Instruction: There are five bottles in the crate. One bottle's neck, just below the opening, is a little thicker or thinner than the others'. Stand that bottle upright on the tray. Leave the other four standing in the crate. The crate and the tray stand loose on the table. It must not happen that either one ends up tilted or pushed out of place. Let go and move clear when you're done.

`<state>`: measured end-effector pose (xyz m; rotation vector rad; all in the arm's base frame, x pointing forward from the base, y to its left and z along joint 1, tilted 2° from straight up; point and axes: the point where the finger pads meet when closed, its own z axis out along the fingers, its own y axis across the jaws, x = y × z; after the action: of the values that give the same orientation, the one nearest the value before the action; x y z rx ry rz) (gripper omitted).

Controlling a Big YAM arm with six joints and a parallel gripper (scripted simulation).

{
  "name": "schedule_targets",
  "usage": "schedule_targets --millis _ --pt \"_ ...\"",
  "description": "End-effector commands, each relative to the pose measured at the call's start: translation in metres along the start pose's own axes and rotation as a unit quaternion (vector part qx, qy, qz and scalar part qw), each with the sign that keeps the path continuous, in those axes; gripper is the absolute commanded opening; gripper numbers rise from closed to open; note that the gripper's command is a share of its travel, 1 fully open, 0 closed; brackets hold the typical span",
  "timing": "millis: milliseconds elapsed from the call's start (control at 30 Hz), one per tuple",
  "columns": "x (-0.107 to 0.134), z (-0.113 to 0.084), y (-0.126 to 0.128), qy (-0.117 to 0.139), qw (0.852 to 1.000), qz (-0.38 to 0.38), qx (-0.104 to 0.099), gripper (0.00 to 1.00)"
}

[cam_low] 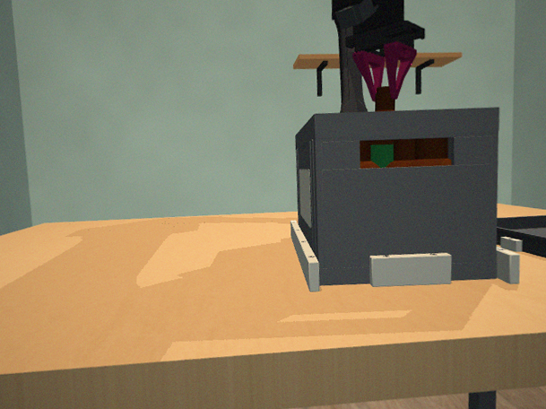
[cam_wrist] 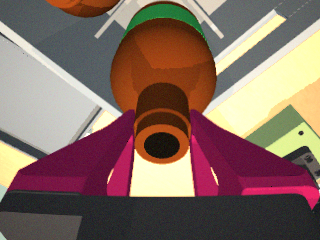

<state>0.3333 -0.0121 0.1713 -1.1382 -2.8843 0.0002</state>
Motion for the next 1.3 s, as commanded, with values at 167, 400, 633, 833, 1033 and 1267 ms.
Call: schedule_targets --millis 167,400,633,833,1033,1267 --pt "-0.017 -0.038 0.008 -0.029 0.999 0.001 -0.024 0.00" --pt "-0.017 -0.039 0.008 -0.029 0.999 0.001 -0.024 0.00" --pt "-0.017 -0.041 0.008 -0.029 0.999 0.001 -0.024 0.00" --pt "-0.017 -0.044 0.008 -0.029 0.999 0.001 -0.024 0.00" --pt "-0.017 -0.047 0.008 -0.029 0.999 0.001 -0.023 0.00" --pt "-0.017 -0.055 0.008 -0.029 0.999 0.000 -0.024 0.00"
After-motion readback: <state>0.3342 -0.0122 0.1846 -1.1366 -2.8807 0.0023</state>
